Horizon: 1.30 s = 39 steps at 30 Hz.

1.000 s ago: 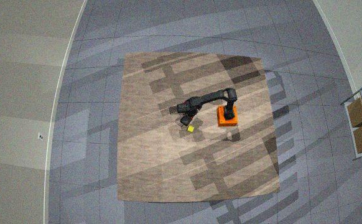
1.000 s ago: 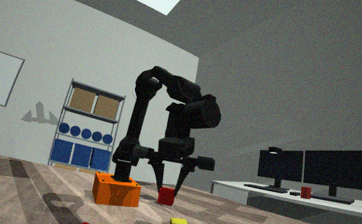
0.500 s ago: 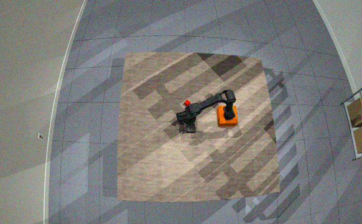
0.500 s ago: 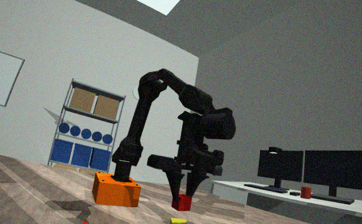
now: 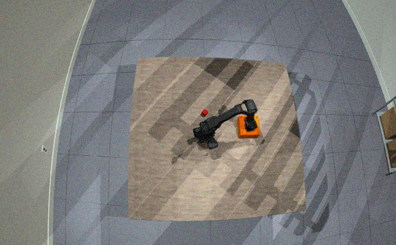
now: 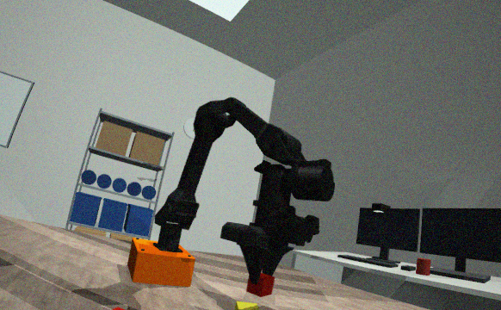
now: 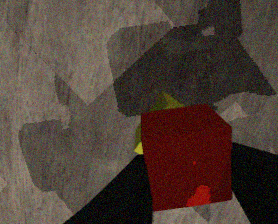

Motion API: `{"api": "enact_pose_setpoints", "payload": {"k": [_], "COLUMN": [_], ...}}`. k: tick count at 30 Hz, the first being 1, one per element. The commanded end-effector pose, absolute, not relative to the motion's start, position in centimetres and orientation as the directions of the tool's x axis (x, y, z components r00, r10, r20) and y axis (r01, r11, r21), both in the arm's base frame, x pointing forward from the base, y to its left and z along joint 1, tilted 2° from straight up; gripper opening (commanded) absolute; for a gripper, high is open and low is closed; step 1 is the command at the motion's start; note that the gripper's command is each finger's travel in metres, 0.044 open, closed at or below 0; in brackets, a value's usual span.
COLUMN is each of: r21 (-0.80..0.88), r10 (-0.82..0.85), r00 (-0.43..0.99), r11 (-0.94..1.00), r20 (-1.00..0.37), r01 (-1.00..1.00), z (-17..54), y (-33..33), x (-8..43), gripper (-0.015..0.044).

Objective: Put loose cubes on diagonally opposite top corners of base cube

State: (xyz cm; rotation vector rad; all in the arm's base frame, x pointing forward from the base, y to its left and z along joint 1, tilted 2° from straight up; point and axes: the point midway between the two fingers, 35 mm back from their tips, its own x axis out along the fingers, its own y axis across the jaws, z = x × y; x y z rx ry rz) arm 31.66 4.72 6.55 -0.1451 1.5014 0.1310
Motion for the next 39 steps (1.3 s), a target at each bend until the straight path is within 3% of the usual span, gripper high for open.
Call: {"api": "enact_pose_setpoints", "payload": {"k": [1,39], "r21": [-0.020,-0.021], "r10": [-0.008,-0.008], "r00": [0.066,0.066], "r11": [0.982,0.980], "r20": [-0.998,-0.998], "r01": [-0.190,-0.197], "z": [6.4,3.8], "y": [4.8,4.7], "x": [31.8,31.9], "gripper": [0.0105,0.0105]}}
